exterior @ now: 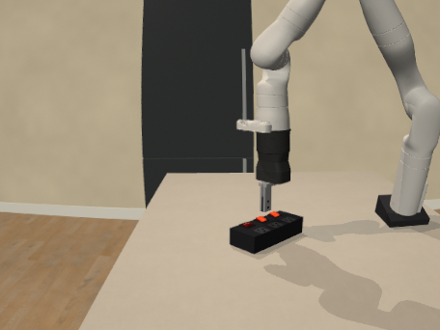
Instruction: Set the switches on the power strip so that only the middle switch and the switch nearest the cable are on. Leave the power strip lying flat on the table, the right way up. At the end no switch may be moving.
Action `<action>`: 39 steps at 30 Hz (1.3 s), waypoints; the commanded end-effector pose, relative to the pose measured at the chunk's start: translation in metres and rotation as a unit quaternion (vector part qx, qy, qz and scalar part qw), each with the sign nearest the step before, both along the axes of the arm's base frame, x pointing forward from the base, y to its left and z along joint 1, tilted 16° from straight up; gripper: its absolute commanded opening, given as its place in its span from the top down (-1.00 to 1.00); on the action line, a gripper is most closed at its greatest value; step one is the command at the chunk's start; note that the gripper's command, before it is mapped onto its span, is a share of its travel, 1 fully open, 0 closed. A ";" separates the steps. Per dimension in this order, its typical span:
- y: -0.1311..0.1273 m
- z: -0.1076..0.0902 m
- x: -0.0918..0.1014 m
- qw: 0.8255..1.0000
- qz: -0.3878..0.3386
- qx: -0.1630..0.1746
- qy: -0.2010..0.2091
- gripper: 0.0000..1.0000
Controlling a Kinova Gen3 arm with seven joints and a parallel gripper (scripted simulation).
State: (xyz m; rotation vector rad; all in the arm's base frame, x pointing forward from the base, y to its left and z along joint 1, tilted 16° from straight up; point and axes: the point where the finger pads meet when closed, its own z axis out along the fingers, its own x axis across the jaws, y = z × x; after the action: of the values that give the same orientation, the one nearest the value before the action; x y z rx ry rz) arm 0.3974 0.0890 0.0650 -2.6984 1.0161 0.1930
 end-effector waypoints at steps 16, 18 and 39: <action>-0.004 0.017 0.005 1.000 -0.001 0.000 -0.008 1.00; -0.004 0.017 0.005 1.000 -0.001 0.000 -0.008 1.00; -0.012 0.045 0.005 1.000 -0.001 0.000 -0.008 -1.00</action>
State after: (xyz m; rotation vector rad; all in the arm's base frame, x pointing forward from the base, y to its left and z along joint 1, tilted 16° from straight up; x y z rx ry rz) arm 0.3967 0.0797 0.0973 -2.7000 1.0157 0.2002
